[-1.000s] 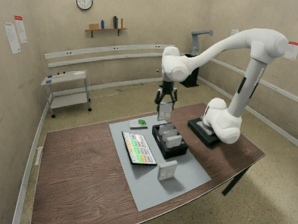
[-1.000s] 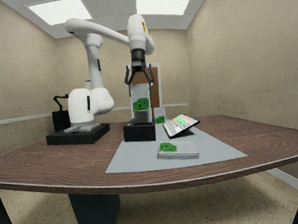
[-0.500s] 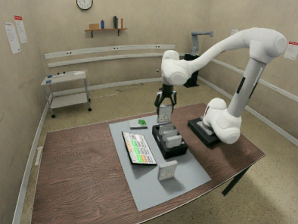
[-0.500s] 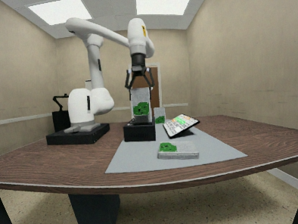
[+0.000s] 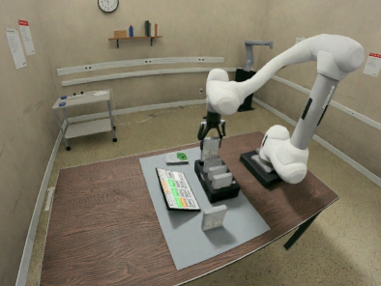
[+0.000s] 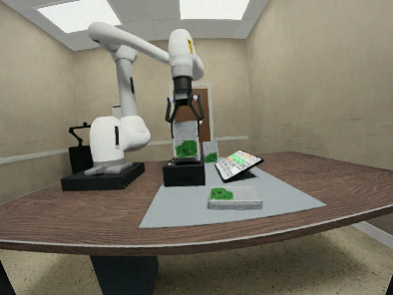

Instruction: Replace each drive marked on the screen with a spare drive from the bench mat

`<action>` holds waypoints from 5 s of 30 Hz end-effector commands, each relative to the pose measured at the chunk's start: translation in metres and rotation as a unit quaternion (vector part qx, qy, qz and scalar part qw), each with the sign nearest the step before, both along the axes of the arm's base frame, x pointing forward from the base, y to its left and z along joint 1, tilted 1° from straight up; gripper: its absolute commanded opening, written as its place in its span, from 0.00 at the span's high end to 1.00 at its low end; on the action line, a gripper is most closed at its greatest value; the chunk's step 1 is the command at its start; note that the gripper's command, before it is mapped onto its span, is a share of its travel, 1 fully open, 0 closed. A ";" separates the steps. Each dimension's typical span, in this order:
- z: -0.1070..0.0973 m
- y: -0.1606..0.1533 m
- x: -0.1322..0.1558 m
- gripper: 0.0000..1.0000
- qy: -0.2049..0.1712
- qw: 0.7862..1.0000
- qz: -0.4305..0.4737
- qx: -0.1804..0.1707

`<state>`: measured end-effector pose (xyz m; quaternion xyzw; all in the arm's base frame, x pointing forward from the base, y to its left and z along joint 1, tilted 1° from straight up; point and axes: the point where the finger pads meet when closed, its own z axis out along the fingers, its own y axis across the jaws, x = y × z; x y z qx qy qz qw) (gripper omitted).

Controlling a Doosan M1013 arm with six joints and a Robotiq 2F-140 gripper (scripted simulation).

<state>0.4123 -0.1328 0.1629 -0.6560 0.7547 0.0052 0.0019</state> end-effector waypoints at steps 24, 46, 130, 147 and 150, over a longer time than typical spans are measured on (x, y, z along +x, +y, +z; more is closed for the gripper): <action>-0.022 0.000 0.000 0.90 -0.001 1.000 0.000 0.000; -0.023 0.000 0.000 0.90 -0.001 1.000 0.000 0.000; -0.036 0.001 0.001 0.90 -0.001 1.000 0.000 0.000; -0.039 0.001 0.001 0.90 -0.001 1.000 0.000 0.000; -0.039 0.001 0.001 0.90 -0.001 1.000 0.000 0.000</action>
